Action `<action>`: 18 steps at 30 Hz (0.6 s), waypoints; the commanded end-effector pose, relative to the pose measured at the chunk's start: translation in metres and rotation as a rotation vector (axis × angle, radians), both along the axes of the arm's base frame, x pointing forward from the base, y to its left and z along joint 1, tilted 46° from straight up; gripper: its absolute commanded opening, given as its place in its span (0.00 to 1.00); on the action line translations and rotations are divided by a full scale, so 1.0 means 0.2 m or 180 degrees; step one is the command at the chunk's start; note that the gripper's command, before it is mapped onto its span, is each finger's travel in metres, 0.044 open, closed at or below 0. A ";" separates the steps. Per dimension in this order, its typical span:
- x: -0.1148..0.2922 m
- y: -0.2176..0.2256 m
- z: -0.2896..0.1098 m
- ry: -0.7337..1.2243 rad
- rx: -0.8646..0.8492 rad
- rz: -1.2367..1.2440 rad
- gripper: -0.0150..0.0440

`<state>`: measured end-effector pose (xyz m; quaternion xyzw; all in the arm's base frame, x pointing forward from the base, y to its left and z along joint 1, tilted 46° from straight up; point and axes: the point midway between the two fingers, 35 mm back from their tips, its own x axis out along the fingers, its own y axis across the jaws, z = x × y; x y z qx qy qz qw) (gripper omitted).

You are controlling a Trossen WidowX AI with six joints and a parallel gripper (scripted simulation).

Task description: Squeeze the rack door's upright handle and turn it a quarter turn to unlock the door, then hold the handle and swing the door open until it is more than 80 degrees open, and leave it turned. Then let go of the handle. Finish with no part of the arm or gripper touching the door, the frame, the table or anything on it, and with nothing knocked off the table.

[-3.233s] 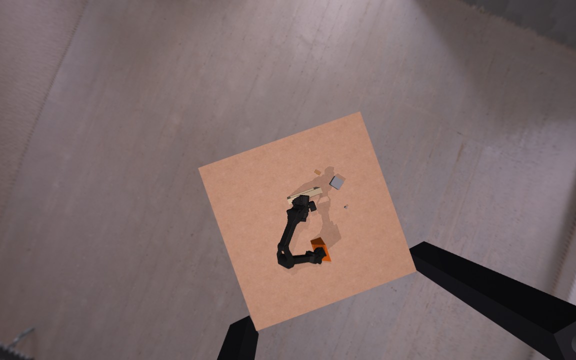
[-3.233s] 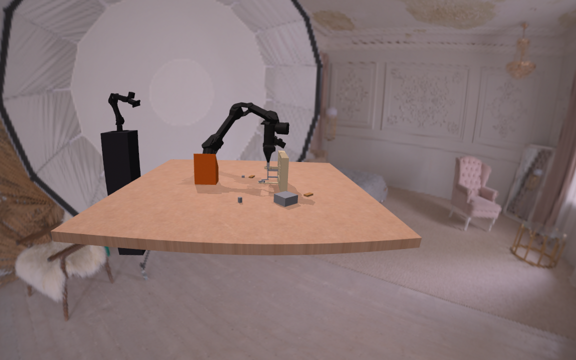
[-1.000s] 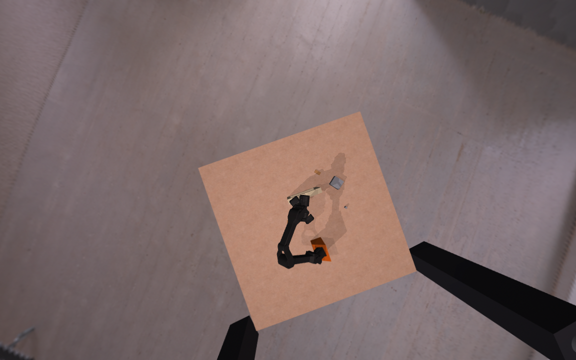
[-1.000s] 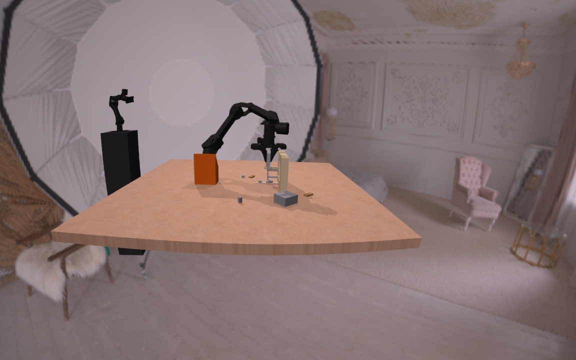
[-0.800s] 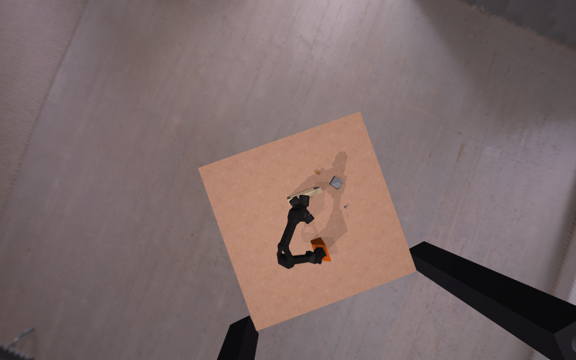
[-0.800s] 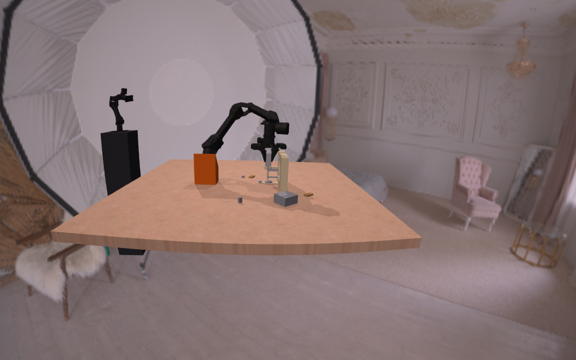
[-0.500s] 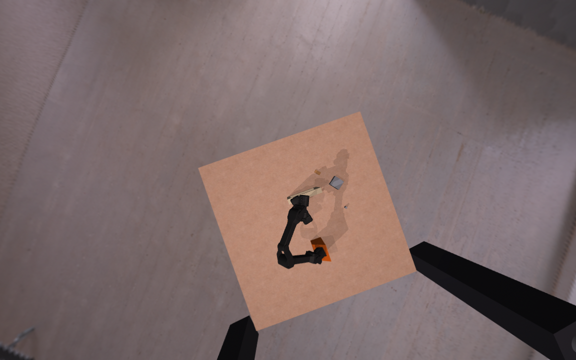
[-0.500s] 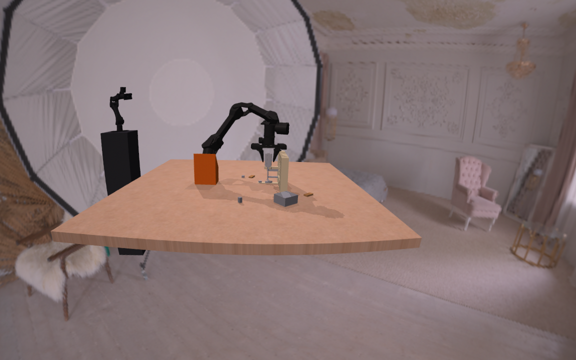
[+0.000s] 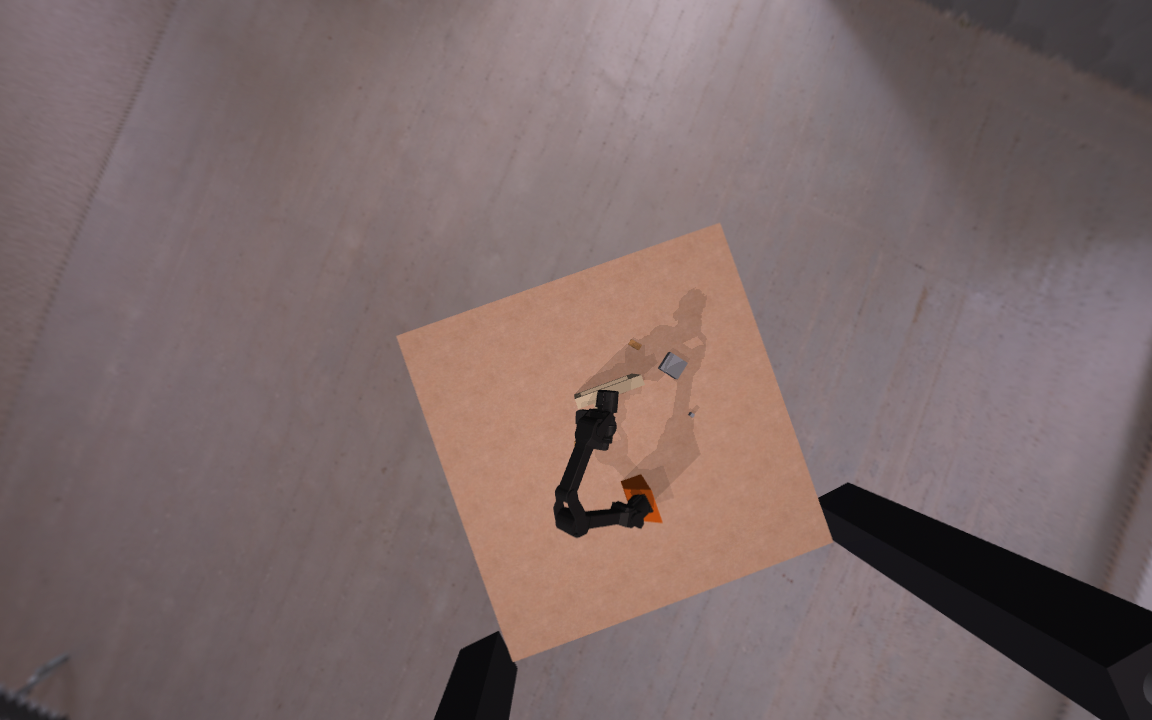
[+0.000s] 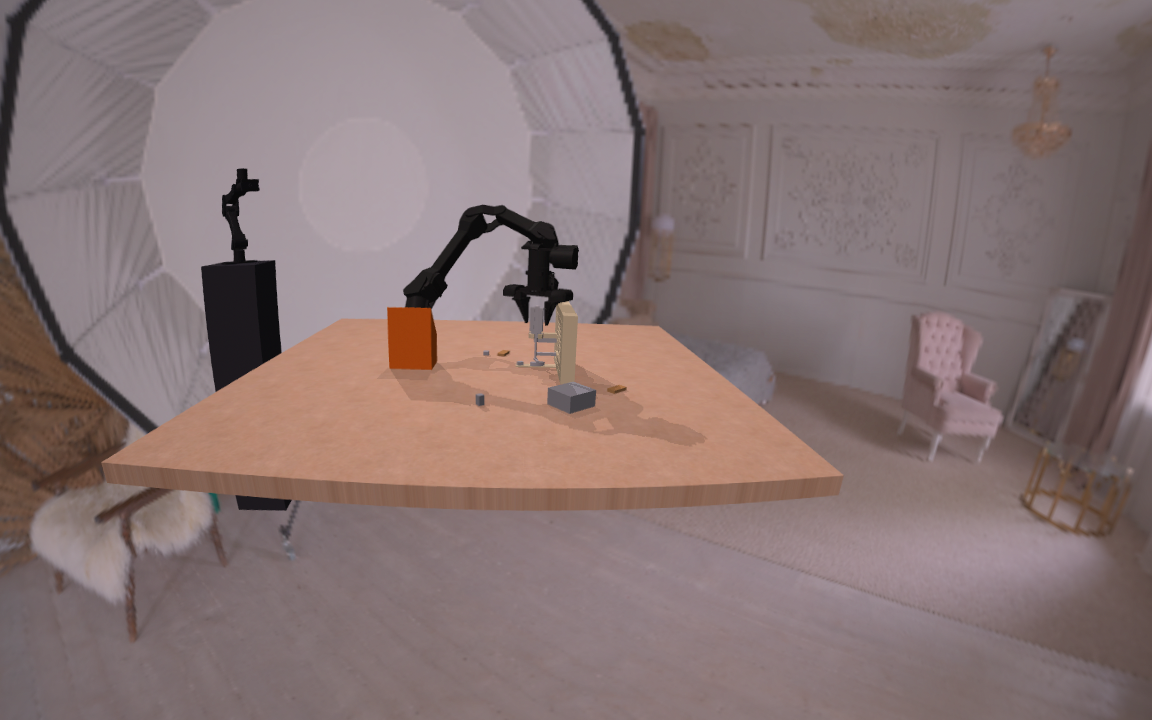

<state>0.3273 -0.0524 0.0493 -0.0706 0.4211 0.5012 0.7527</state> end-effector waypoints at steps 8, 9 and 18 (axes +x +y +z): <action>0.00 0.00 0.00 0.1226 0.0257 -0.1246 0.74; 0.00 0.00 0.00 0.1336 0.0279 -0.1357 0.74; 0.00 0.00 0.00 0.2323 0.0482 -0.2357 0.74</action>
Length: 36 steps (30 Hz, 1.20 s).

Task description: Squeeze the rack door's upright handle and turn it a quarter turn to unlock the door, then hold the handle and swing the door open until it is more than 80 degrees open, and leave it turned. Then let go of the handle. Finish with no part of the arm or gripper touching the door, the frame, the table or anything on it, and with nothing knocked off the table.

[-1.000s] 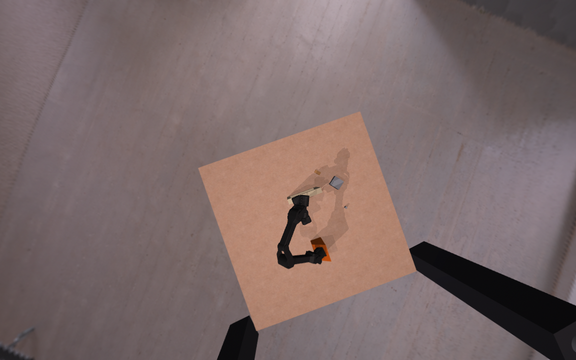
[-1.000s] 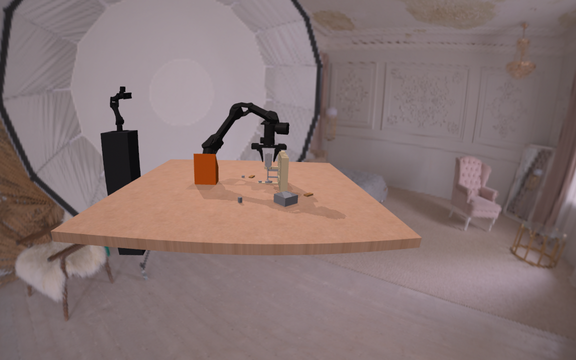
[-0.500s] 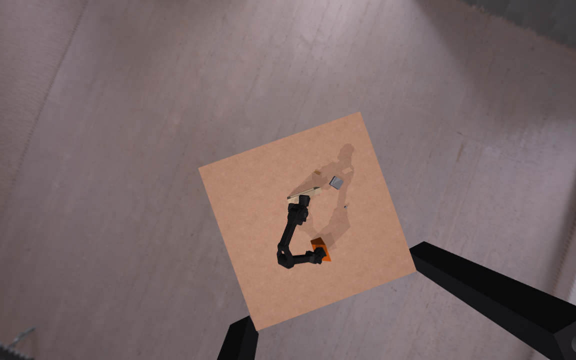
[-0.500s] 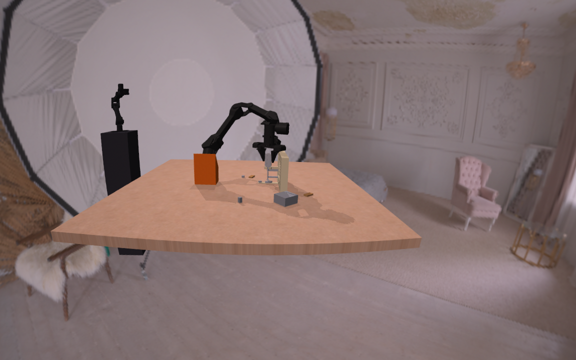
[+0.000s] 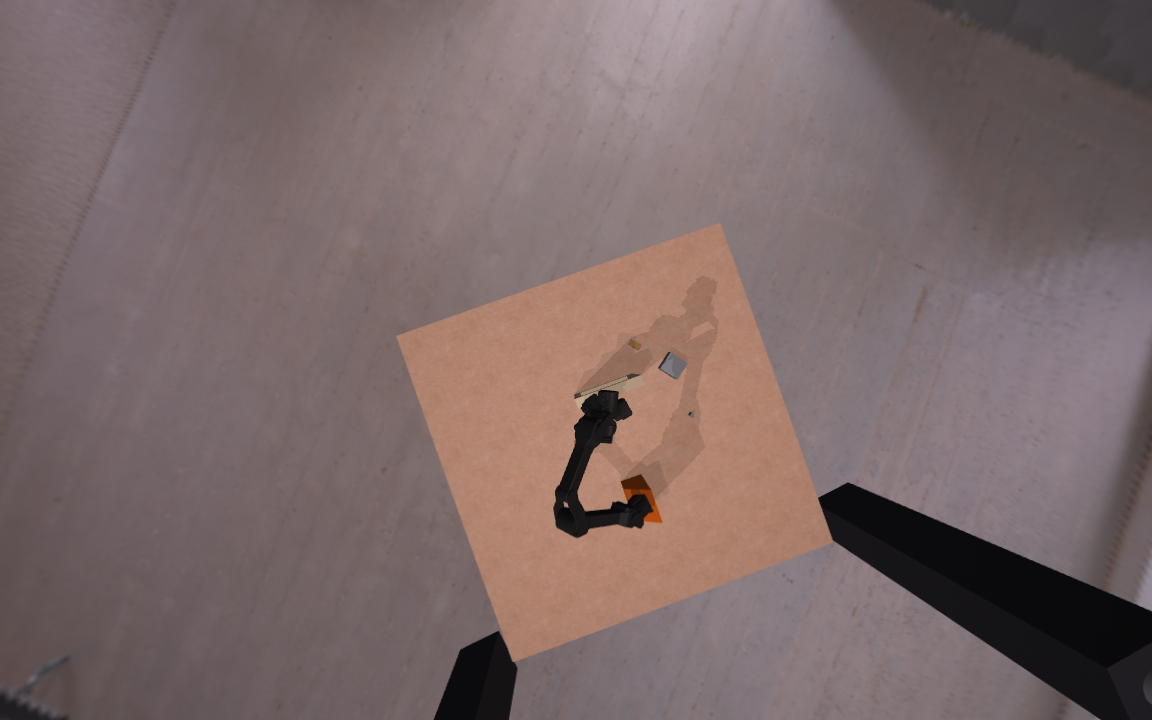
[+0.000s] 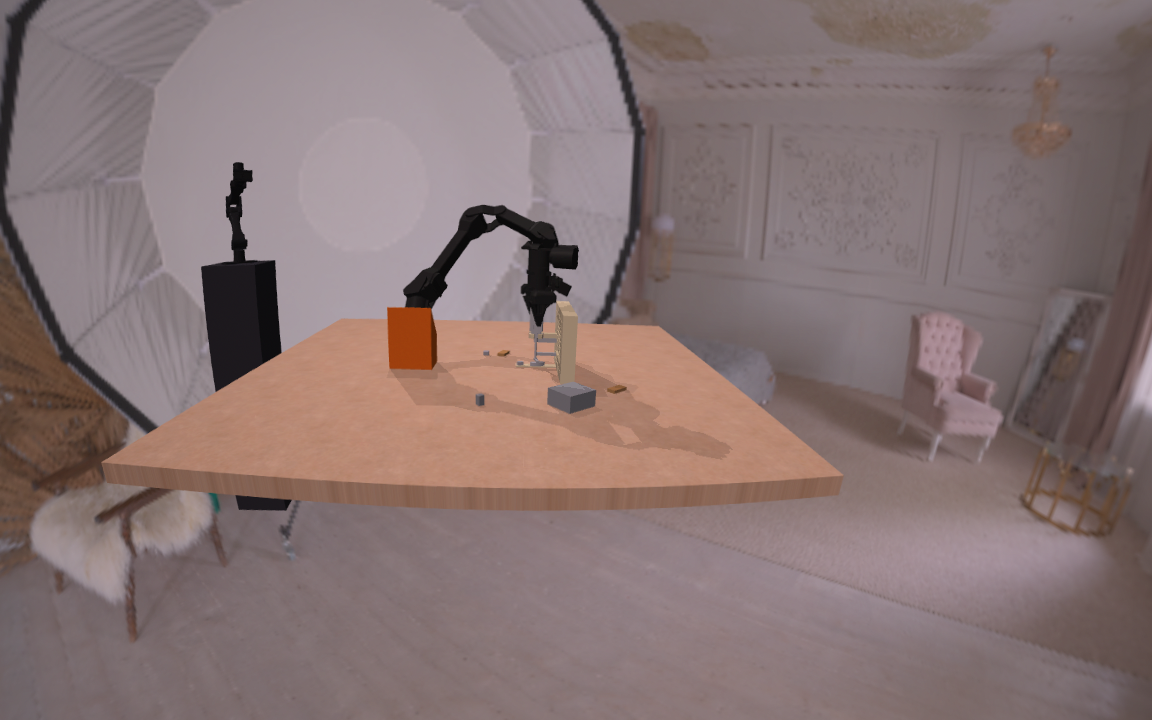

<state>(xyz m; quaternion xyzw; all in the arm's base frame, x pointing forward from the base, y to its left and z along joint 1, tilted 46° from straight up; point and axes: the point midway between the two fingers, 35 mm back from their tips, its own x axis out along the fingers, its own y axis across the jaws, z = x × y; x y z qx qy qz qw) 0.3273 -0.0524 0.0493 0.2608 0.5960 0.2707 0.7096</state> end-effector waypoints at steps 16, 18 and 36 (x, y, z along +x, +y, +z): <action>0.00 0.00 0.00 0.2104 0.0438 -0.2135 0.74; 0.00 0.00 0.00 0.2324 0.0483 -0.2357 0.74; 0.00 0.00 0.00 0.4224 0.0874 -0.4281 0.74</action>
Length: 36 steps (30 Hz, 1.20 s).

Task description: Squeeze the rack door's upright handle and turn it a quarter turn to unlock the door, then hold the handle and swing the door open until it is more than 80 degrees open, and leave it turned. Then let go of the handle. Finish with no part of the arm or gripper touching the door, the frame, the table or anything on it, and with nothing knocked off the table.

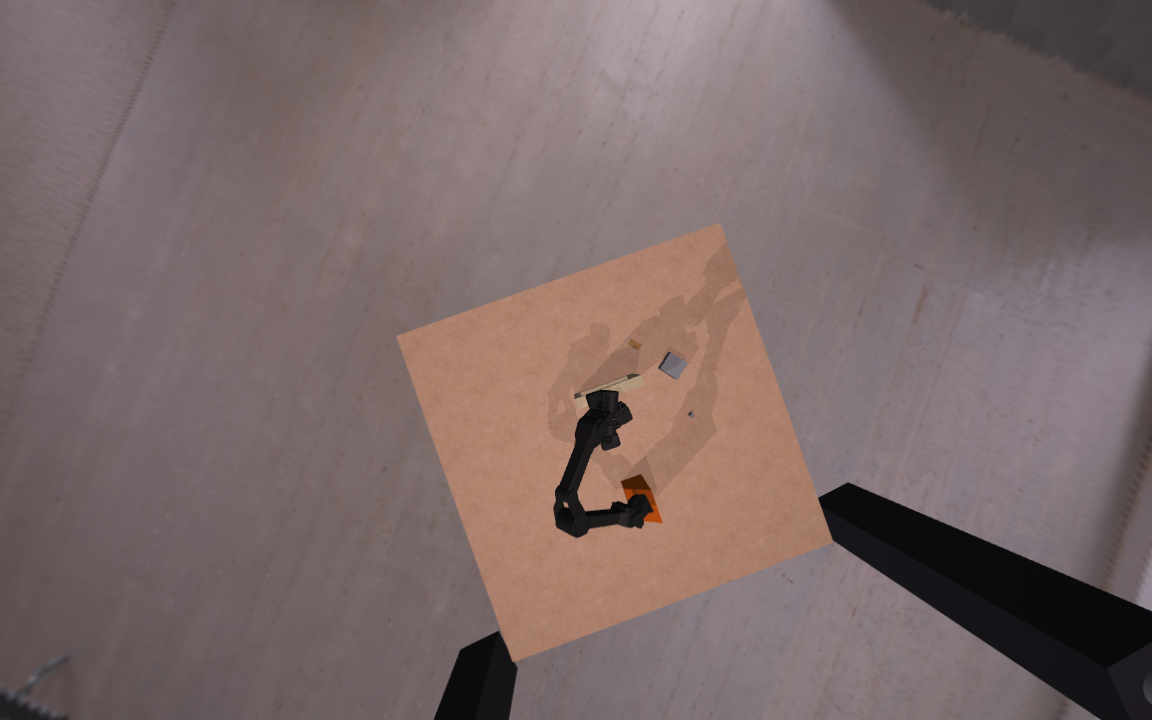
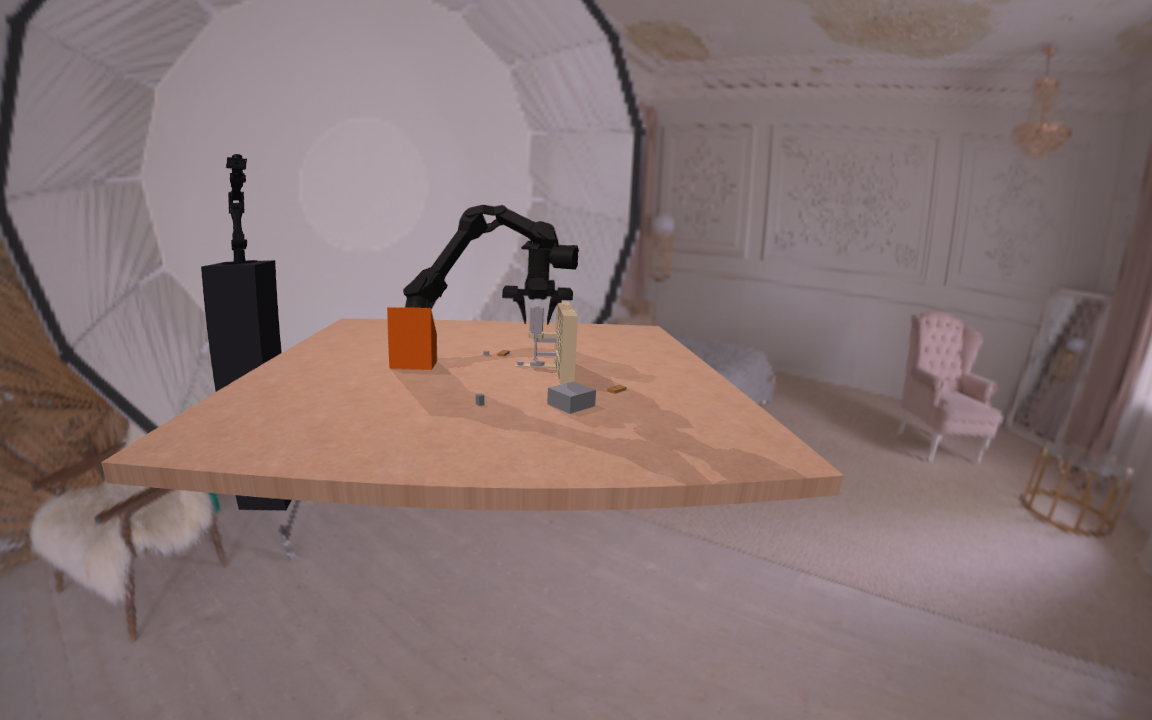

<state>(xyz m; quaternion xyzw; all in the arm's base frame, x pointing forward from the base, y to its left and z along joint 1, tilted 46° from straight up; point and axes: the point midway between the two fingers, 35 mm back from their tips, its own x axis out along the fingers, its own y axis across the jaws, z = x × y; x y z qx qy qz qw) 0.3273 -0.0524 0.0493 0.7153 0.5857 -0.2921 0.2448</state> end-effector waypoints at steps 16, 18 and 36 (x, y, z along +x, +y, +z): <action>0.00 0.00 0.00 0.0307 0.0067 -0.0314 0.40; 0.00 0.00 0.00 0.0307 0.0067 -0.0314 0.38; -0.02 0.00 -0.01 0.0116 0.0027 -0.0120 0.28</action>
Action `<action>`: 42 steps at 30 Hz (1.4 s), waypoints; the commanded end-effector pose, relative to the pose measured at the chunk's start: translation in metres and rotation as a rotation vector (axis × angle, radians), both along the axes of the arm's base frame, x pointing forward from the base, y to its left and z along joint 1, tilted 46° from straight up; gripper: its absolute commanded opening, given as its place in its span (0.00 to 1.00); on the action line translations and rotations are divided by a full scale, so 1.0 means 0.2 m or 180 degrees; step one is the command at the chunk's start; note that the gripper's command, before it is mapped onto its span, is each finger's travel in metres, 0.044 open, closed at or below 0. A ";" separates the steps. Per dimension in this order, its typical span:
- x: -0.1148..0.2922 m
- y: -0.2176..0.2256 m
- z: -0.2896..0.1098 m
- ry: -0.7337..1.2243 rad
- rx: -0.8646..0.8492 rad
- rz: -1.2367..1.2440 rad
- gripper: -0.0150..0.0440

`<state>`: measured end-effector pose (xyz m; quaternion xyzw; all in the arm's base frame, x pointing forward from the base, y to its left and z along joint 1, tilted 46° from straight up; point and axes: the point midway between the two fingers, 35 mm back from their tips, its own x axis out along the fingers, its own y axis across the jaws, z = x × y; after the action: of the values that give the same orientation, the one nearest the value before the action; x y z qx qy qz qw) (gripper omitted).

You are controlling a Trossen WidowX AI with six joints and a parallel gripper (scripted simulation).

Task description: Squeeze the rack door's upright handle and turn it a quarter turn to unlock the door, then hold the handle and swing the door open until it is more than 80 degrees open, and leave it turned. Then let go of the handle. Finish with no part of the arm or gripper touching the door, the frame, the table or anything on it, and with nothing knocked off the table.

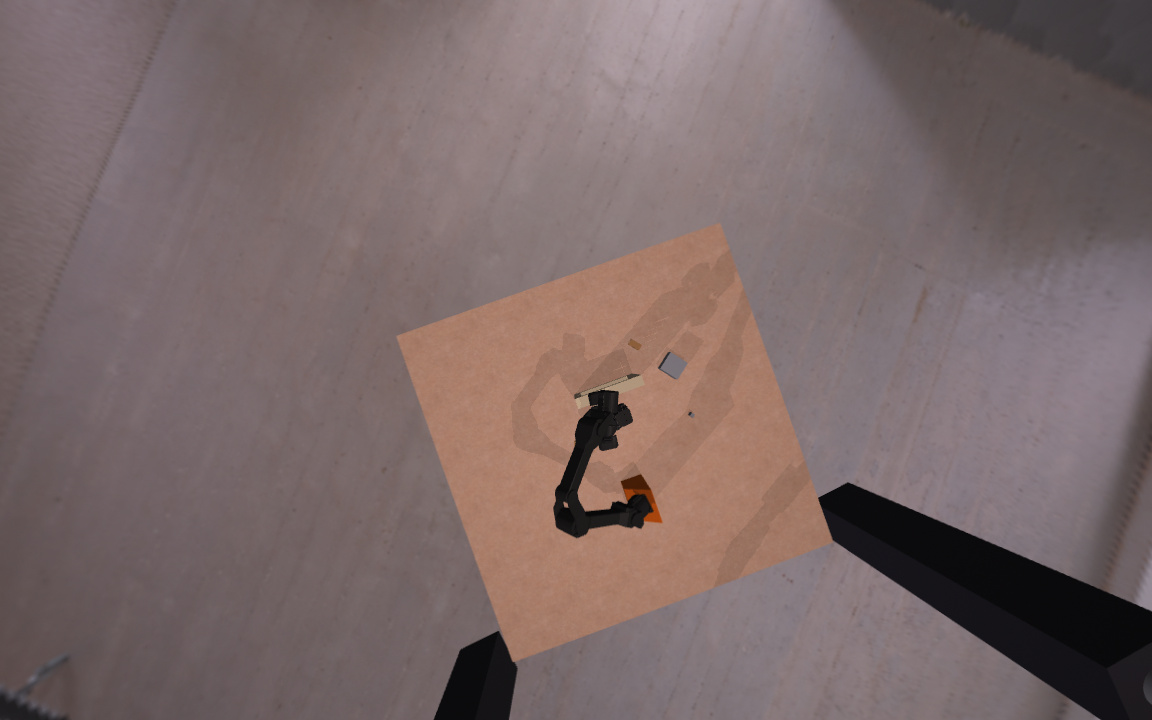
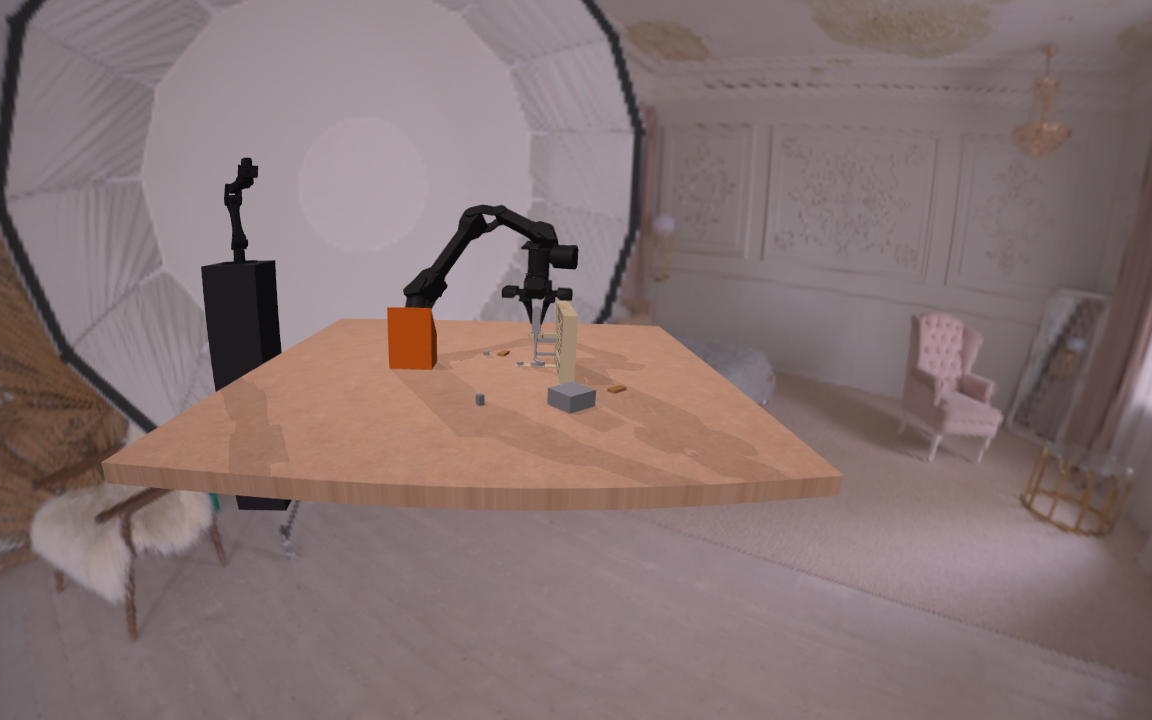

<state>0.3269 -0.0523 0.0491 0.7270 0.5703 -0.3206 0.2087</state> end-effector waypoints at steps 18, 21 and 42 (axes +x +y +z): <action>-0.11 -0.02 -0.04 -0.0844 -0.0176 0.0860 0.28; -0.13 -0.03 -0.05 -0.0956 -0.0200 0.0975 0.28; -0.30 -0.09 -0.15 -0.1675 -0.0352 0.1712 0.28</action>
<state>0.2693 -0.0690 0.0217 0.6119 0.6484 -0.1107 0.4392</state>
